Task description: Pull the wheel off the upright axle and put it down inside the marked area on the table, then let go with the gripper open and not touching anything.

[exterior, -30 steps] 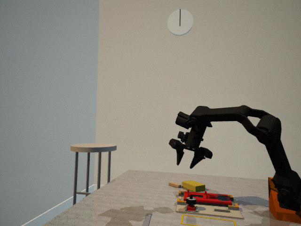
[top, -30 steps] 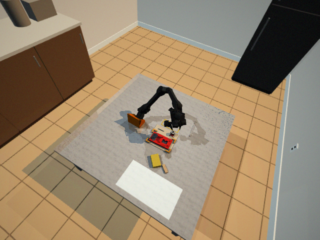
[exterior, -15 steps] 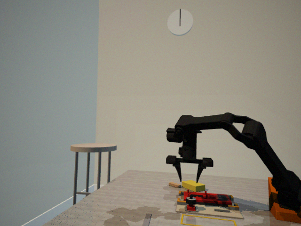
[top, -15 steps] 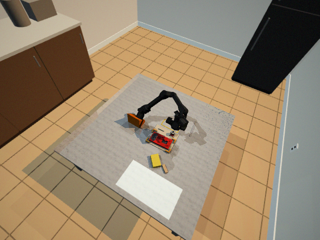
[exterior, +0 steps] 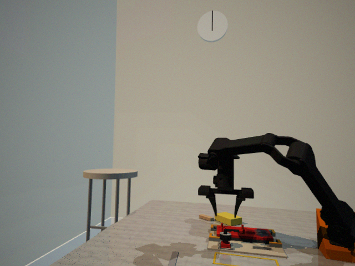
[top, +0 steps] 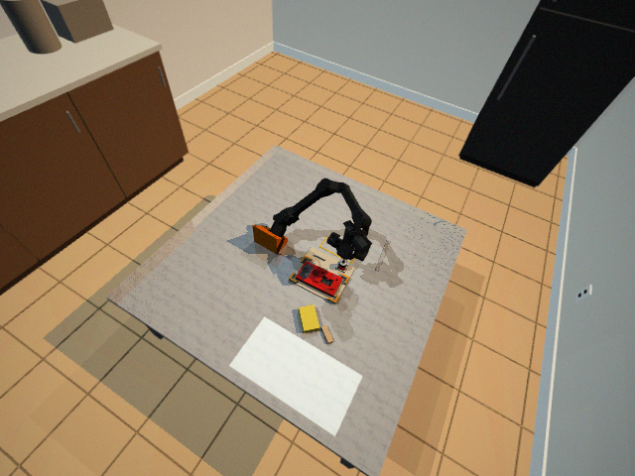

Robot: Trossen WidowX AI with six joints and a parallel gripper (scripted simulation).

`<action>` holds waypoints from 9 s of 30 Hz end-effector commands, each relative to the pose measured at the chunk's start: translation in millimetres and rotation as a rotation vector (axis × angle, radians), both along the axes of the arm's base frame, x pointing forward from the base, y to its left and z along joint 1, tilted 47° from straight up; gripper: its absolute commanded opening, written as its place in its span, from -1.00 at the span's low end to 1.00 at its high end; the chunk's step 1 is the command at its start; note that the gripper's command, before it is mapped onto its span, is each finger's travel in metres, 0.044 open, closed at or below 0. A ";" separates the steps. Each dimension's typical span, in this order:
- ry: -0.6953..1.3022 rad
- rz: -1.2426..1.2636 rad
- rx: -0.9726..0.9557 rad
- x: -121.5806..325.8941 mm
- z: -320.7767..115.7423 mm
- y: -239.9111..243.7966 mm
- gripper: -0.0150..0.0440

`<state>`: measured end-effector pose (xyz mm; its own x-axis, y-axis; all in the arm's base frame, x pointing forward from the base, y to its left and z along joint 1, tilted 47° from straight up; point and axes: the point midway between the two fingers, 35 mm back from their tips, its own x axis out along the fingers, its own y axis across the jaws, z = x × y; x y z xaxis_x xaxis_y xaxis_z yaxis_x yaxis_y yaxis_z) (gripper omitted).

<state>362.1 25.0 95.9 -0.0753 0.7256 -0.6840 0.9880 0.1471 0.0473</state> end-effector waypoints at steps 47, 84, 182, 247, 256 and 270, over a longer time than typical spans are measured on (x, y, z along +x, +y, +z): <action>0.004 0.008 0.001 -5.2 -38.3 45.3 -0.49; 0.001 0.005 0.001 -3.8 -30.2 36.4 -0.49; 0.002 -0.002 0.002 -47.5 51.1 35.2 -0.49; 0.003 0.000 0.004 -75.9 35.7 82.4 0.53; 0.003 -0.009 -0.006 -90.2 34.5 58.9 0.88; 0.009 -0.001 0.001 -147.1 40.2 6.6 1.00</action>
<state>221.4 34.4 134.3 -0.0794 0.7263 -0.6827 0.9897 0.1391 0.0329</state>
